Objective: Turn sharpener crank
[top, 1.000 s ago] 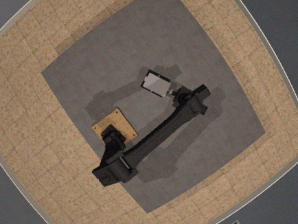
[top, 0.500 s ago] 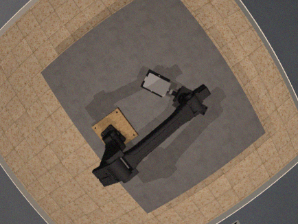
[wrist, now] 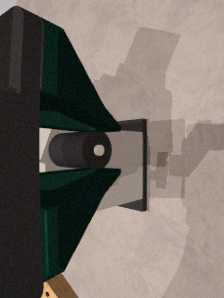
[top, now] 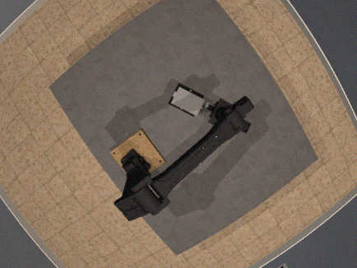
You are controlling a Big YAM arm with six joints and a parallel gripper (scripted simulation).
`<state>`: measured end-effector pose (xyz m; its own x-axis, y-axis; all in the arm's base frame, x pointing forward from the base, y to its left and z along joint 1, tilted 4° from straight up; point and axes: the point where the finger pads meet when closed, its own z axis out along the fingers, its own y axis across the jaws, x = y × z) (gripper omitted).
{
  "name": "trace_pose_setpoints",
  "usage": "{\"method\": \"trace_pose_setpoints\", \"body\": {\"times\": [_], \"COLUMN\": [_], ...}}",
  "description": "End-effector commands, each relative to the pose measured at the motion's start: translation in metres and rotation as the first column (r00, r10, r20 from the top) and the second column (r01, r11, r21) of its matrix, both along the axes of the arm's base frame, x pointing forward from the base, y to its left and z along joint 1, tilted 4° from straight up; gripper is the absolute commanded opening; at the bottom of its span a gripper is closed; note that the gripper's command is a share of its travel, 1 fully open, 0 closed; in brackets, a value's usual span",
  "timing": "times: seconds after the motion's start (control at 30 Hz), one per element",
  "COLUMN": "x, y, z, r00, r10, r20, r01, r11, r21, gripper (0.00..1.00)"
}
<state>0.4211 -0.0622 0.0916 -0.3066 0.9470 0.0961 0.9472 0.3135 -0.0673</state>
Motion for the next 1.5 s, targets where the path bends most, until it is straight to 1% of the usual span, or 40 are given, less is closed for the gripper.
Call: {"method": "trace_pose_setpoints", "body": {"times": [0.0, 0.27, 0.33, 0.37, 0.43, 0.47, 0.77, 0.93, 1.1, 1.4, 1.47], "x": [0.033, 0.041, 0.041, 0.033, 0.044, 0.045, 0.047, 0.045, 0.031, 0.03, 0.03], "y": [0.002, 0.004, 0.004, 0.002, 0.004, 0.005, 0.005, 0.004, 0.007, 0.003, 0.003], "z": [0.01, 0.002, 0.002, -0.007, -0.002, -0.003, -0.019, -0.026, -0.045, -0.058, -0.058], "r00": [0.998, 0.998, 0.998, 0.999, 0.998, 0.998, 0.999, 0.999, 1.0, 1.0, 1.0], "r10": [0.0, -0.003, -0.003, -0.009, -0.003, -0.002, -0.005, -0.005, -0.006, -0.006, -0.006], "r20": [0.064, 0.064, 0.064, 0.042, 0.062, 0.063, 0.052, 0.045, 0.008, 0.009, 0.009], "r01": [0.001, 0.003, 0.003, 0.009, 0.004, 0.003, 0.006, 0.006, 0.006, 0.006, 0.006], "r11": [1.0, 1.0, 1.0, 1.0, 1.0, 1.0, 1.0, 1.0, 1.0, 1.0, 1.0], "r21": [-0.012, -0.011, -0.011, -0.009, -0.013, -0.013, -0.01, -0.01, -0.006, -0.005, -0.005], "gripper": [0.15, 0.15, 0.15, 0.15, 0.15, 0.15, 0.15, 0.15, 0.15, 0.15, 0.15]}}
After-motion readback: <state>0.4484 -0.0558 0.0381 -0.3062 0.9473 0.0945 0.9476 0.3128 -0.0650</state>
